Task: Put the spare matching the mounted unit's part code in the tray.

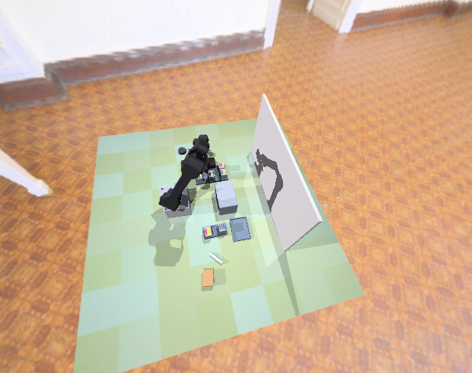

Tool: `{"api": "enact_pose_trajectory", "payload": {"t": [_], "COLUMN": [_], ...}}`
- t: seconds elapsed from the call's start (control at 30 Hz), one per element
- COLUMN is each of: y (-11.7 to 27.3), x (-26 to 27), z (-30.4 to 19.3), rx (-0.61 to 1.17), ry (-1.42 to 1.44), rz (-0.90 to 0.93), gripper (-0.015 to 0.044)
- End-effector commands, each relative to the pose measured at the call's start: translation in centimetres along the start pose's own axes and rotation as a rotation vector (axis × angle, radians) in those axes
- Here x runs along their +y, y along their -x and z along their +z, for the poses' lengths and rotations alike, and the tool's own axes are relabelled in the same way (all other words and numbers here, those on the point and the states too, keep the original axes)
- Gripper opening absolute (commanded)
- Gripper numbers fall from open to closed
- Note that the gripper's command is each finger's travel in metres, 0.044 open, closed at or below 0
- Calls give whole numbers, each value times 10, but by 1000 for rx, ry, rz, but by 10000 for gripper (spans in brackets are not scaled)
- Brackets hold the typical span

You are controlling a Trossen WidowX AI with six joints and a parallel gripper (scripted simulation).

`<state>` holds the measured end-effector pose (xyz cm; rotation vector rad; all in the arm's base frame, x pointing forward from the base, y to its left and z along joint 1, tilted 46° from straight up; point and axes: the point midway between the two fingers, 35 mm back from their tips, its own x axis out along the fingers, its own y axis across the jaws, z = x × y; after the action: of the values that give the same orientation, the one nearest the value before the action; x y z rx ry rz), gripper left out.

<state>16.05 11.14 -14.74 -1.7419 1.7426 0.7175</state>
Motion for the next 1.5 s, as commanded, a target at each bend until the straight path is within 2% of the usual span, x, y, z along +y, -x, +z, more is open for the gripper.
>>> {"api": "enact_pose_trajectory", "payload": {"t": [0.0, 1.4, 1.47], "y": [-8, -68, -67], "x": [0, 3, 4], "z": [-1, -3, -3], "rx": [4, 9, 7], "ry": [6, 5, 0], "rz": [-1, -2, 1], "gripper": [300, 300, 247]}}
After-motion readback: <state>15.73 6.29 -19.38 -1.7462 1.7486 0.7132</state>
